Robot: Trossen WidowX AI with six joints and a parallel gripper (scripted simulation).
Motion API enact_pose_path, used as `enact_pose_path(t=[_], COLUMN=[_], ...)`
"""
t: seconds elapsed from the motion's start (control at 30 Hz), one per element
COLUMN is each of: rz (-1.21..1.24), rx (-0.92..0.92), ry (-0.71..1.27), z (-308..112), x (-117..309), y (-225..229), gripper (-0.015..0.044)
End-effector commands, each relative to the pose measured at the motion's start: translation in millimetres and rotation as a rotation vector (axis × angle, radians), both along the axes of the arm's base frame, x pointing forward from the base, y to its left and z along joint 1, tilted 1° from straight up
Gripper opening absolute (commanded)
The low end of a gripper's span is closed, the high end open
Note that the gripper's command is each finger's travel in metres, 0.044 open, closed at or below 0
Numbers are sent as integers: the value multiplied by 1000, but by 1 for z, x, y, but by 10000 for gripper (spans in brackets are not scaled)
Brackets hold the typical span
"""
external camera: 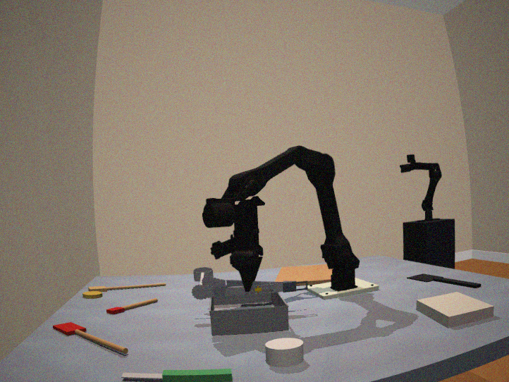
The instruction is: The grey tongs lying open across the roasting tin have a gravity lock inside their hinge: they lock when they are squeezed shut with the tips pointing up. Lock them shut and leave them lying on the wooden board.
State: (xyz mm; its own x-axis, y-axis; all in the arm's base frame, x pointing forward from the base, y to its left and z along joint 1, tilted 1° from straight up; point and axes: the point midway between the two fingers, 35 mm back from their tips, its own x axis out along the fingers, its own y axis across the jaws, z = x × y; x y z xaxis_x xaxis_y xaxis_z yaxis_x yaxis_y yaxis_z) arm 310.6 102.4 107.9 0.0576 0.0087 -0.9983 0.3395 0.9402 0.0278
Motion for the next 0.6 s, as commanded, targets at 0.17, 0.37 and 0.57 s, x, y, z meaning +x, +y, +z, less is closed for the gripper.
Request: enact_pose_path(t=[0.17, 0.37, 0.57], rz=[-4, -4, -4], rx=[-2, -2, -2], ry=[10, 10, 10], z=[-18, -28, -38], x=[-2, -2, -3], y=[-1, -1, -1], gripper=[440, 440, 440])
